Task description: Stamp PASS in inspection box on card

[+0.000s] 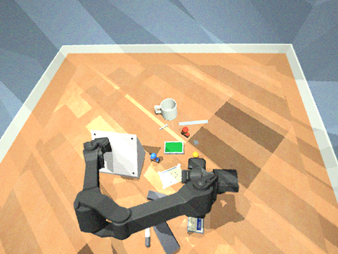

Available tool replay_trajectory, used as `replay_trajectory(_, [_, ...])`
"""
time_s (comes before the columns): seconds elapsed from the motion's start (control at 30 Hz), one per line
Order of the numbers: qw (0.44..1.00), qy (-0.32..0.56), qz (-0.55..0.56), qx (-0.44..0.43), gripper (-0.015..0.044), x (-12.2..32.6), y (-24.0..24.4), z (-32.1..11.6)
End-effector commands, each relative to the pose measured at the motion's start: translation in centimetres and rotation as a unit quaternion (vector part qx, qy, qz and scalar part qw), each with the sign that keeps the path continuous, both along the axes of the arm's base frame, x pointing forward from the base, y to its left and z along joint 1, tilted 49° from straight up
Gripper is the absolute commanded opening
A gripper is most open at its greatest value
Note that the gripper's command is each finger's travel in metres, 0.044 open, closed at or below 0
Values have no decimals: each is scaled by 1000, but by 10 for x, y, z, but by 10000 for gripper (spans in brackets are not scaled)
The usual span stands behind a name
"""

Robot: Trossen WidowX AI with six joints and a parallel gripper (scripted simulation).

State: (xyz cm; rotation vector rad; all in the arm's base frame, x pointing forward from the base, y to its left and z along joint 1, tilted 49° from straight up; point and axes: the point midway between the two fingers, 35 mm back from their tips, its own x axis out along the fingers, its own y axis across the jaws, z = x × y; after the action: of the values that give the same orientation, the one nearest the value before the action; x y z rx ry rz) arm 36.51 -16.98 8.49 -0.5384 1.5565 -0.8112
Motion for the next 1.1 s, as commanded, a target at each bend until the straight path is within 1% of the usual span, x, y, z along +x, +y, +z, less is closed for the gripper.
replay_trajectory(0.0, [1000,-2,0,1,0,1,3,2])
replay_trajectory(0.33, [1000,-2,1,2,0,1,11,0])
replay_trajectory(0.67, [1000,-4,4,15,0,-14,79,-66])
replay_trajectory(1.07, [1000,-1,1,10,0,-64,144,-131])
